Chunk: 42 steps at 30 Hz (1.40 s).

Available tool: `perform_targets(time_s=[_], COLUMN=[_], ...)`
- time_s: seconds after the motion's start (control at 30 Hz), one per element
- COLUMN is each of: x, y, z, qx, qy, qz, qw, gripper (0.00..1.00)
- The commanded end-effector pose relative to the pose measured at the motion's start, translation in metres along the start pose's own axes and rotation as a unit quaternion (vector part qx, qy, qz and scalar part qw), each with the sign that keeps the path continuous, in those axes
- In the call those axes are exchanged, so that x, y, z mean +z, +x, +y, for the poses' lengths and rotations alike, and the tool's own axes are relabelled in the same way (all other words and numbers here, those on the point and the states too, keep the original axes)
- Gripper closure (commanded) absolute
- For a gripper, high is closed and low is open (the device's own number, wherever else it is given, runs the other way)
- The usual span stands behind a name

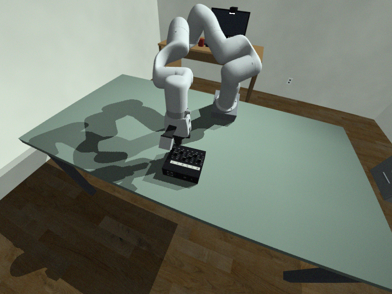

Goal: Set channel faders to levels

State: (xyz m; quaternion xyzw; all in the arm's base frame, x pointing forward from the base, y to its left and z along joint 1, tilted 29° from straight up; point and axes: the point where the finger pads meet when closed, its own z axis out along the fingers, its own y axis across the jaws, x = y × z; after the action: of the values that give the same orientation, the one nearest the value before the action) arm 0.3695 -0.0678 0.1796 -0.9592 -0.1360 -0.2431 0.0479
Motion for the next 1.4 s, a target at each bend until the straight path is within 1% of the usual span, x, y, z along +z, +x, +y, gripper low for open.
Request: perform_targets(time_s=[0.0,0.8,1.37], x=[-0.001,0.004,0.014], y=[0.001,0.001,0.0], z=[0.001,0.001,0.001], qx=[0.0,0.0,0.0], qy=[-0.001,-0.001,-0.001], qz=[0.001,0.001,0.001], qw=[1.0,1.0,1.0], gripper=[1.0,1.0,1.0])
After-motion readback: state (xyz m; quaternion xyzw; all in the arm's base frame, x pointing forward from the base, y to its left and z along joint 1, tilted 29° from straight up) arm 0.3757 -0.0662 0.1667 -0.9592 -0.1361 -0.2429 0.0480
